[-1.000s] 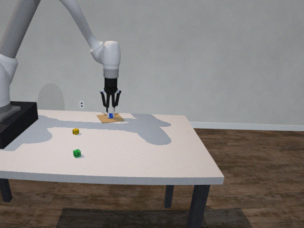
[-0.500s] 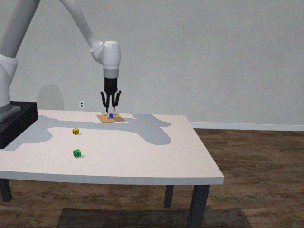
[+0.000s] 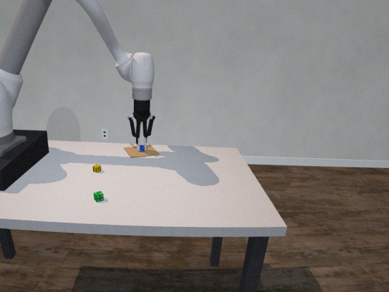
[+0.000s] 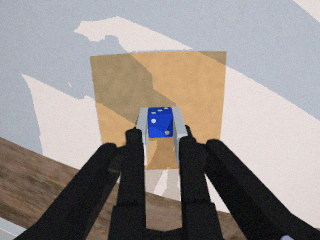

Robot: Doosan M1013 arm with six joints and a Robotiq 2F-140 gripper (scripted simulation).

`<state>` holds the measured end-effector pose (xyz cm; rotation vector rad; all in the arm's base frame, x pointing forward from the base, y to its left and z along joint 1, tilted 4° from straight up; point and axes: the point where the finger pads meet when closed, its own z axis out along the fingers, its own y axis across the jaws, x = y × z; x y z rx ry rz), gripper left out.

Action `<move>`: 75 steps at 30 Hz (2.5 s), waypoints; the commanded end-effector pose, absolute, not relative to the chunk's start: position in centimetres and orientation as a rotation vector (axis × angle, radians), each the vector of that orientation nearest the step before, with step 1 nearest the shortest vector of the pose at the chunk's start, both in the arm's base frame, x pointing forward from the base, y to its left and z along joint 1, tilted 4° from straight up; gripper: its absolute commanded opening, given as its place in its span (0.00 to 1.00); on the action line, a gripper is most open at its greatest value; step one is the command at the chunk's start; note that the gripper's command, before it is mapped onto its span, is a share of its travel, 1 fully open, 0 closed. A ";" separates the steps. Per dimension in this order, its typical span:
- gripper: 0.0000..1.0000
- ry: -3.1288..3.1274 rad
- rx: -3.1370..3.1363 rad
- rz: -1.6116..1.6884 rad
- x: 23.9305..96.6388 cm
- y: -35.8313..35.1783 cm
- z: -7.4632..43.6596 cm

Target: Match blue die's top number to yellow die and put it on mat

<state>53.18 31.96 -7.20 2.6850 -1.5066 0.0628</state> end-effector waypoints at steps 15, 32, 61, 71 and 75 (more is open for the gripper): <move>0.30 -1.507 2.683 0.067 53.3 31.8 -7.3; 0.32 -1.507 2.683 0.067 53.3 31.8 -7.0; 0.32 -1.507 2.683 0.067 53.3 32.4 1.7; 1.00 -1.507 2.683 0.067 53.3 32.4 1.7; 1.00 -1.507 2.683 0.067 53.3 32.4 1.7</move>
